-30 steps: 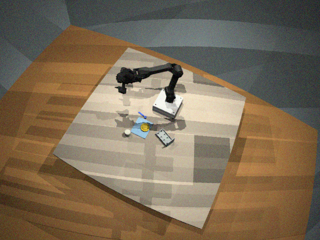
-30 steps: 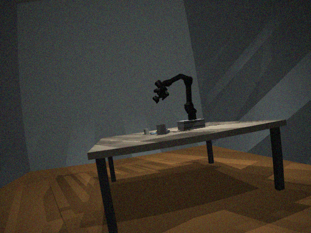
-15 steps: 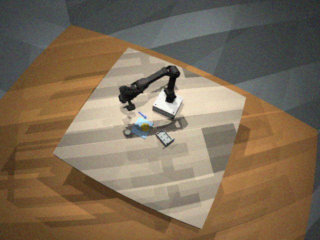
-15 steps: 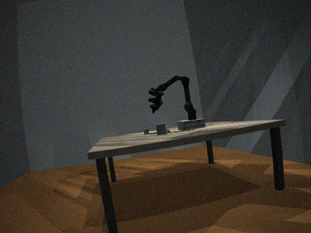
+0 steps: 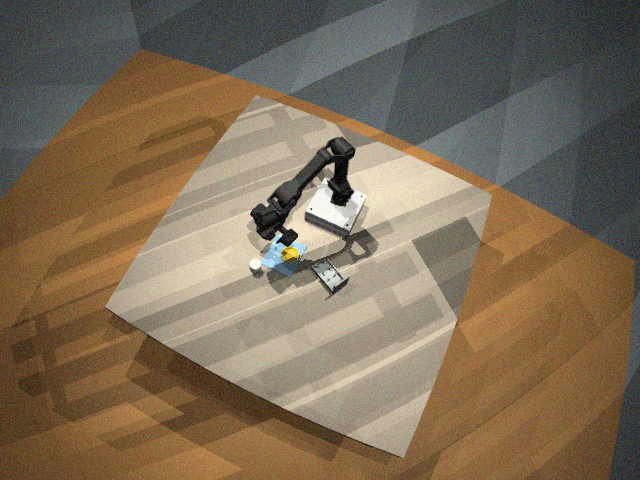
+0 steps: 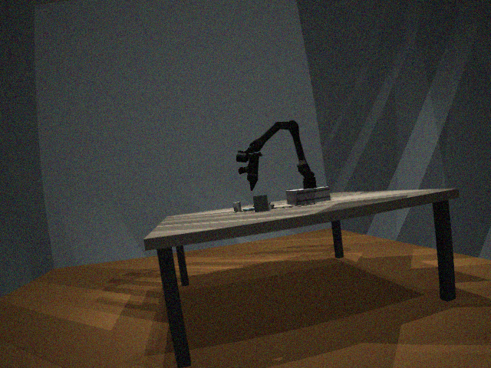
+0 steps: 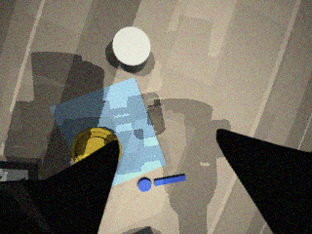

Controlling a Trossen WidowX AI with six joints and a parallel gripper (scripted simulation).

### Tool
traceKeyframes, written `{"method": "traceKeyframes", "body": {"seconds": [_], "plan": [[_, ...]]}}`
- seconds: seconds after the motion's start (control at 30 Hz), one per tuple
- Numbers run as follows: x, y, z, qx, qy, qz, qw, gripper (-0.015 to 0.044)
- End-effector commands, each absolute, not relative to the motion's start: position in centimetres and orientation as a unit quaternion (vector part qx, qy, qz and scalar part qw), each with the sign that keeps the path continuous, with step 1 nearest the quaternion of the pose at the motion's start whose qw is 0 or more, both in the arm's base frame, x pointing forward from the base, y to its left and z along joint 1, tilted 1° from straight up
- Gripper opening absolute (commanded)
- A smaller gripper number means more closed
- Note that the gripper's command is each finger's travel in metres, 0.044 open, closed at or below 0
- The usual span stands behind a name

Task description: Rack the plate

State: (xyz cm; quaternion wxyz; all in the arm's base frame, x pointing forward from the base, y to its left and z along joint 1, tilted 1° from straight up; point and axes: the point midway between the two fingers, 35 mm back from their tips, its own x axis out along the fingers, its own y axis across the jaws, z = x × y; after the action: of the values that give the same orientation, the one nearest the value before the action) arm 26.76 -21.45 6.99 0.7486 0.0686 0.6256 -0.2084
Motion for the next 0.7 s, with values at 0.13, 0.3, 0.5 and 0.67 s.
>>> {"method": "traceKeyframes", "body": {"seconds": [0.13,0.3,0.5,0.67], "plan": [[27.7,-14.8,3.2,0.064,0.687,-0.089,0.718,0.0400],[27.7,-12.9,2.4,0.062,0.703,-0.056,0.706,0.0400],[27.8,-12.9,2.0,0.062,0.703,-0.056,0.706,0.0400],[27.8,-12.9,1.1,0.062,0.703,-0.056,0.706,0.0400]]}}
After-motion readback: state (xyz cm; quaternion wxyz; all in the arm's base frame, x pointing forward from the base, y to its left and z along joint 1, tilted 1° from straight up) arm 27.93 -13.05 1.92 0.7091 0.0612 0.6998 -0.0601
